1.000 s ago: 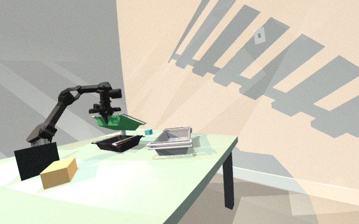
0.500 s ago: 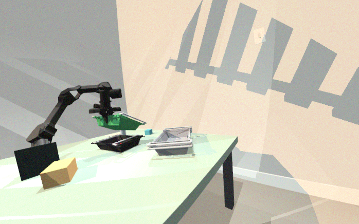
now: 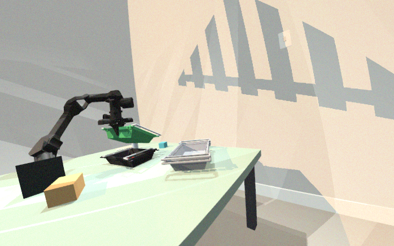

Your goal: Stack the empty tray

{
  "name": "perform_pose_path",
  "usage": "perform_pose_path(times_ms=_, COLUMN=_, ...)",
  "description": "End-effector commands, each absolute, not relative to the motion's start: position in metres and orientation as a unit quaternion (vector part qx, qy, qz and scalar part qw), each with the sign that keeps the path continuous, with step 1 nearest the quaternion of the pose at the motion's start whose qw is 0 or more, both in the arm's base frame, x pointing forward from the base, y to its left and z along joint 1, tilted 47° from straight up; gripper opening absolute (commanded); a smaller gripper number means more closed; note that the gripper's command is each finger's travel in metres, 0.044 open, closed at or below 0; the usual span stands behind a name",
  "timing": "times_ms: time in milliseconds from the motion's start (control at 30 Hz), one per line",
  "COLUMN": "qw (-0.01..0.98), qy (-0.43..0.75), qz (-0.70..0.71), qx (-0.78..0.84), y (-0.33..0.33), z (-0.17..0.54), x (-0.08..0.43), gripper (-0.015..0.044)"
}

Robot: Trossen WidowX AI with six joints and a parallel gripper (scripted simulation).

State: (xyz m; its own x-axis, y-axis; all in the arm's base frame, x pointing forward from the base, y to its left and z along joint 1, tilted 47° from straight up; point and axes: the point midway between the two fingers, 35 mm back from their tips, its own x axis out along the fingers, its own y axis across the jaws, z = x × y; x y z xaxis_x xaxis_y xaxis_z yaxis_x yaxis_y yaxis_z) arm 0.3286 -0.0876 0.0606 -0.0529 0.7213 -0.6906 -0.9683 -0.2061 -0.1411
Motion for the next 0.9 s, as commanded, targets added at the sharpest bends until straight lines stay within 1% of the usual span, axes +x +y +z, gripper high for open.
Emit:
perform_pose_path(times_ms=0, qw=0.61, qy=0.184, qz=0.695, qx=-0.334, y=-0.087, z=0.06, x=0.33, gripper=0.0)
perform_pose_path(times_ms=867, qw=0.61, qy=0.183, qz=0.695, qx=-0.334, y=-0.063, z=0.036, x=0.326, gripper=0.0)
